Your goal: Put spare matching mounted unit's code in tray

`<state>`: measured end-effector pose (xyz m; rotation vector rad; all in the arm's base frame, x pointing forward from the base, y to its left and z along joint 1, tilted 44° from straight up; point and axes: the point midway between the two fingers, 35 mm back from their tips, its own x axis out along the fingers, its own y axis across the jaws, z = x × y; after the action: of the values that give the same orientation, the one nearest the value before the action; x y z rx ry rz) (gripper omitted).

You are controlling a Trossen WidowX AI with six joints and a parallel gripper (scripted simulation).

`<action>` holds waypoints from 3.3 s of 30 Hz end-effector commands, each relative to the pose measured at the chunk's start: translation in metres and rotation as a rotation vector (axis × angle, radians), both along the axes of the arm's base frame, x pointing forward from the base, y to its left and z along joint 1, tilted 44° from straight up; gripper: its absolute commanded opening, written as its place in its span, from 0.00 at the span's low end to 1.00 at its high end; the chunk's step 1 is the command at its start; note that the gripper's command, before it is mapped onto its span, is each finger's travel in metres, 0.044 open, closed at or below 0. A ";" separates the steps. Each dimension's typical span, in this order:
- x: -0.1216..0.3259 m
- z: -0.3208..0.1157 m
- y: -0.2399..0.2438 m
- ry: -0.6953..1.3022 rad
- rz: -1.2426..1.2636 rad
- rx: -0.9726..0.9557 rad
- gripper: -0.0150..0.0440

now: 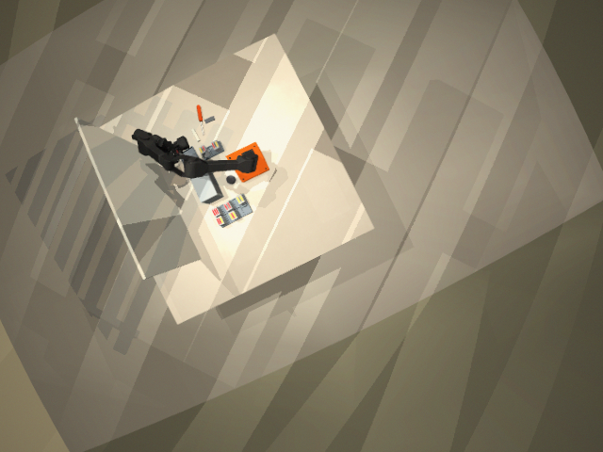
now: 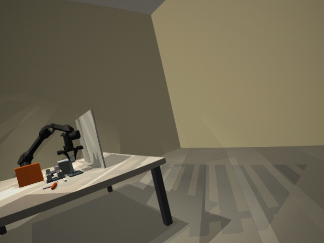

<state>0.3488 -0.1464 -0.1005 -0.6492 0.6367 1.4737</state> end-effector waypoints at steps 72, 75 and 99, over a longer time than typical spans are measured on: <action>-0.004 -0.045 0.049 -0.001 -0.004 0.011 0.25; -0.005 -0.047 0.051 -0.001 -0.004 0.012 0.25; -0.006 -0.052 0.056 -0.001 0.001 0.007 0.83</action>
<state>0.3424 -0.0902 -0.1523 -0.6450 0.6302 1.4764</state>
